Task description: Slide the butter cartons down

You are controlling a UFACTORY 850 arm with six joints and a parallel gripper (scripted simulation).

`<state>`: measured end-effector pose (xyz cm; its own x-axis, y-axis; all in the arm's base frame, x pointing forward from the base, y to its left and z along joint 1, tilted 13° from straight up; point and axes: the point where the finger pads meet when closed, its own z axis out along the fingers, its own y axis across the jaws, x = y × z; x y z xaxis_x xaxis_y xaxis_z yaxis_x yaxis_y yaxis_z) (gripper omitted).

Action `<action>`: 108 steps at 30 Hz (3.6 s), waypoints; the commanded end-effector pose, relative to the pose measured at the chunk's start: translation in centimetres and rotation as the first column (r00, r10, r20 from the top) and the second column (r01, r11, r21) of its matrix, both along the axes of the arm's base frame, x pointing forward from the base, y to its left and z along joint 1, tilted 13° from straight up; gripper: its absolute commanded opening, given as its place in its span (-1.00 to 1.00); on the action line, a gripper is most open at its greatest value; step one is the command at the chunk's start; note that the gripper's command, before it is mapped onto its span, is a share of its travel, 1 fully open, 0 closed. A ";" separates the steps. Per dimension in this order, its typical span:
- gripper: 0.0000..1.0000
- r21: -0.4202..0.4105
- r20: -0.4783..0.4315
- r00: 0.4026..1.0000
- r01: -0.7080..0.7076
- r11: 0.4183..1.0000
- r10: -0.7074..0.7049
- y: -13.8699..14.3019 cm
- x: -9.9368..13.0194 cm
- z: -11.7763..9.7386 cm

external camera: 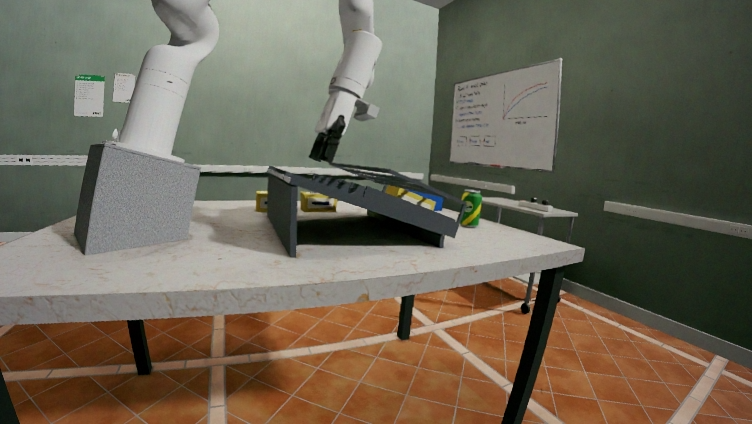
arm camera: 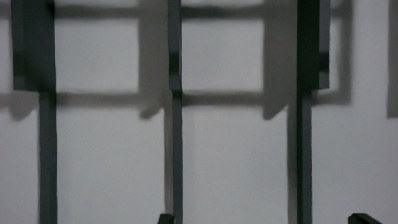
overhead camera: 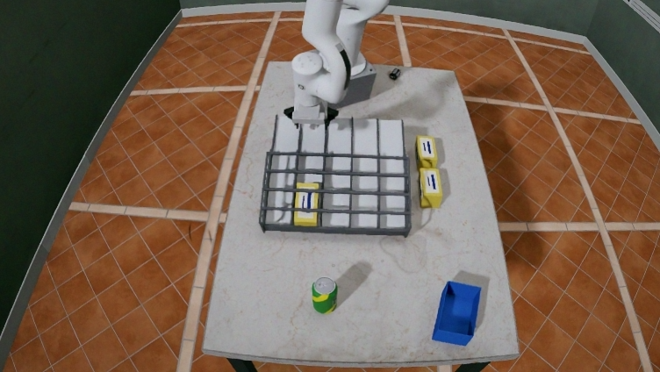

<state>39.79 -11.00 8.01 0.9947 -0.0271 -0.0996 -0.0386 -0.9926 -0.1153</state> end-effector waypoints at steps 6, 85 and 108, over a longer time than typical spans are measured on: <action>1.00 0.000 0.001 1.000 0.000 1.000 0.000 0.0 0.1 0.0; 1.00 -0.001 0.002 1.000 0.000 1.000 0.000 0.3 -0.1 -2.7; 1.00 -0.001 0.002 1.000 0.000 1.000 0.000 0.3 -0.1 -2.7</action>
<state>39.64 -10.67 5.28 0.9947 -0.0271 -0.0993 -0.0385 -0.9926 -0.1151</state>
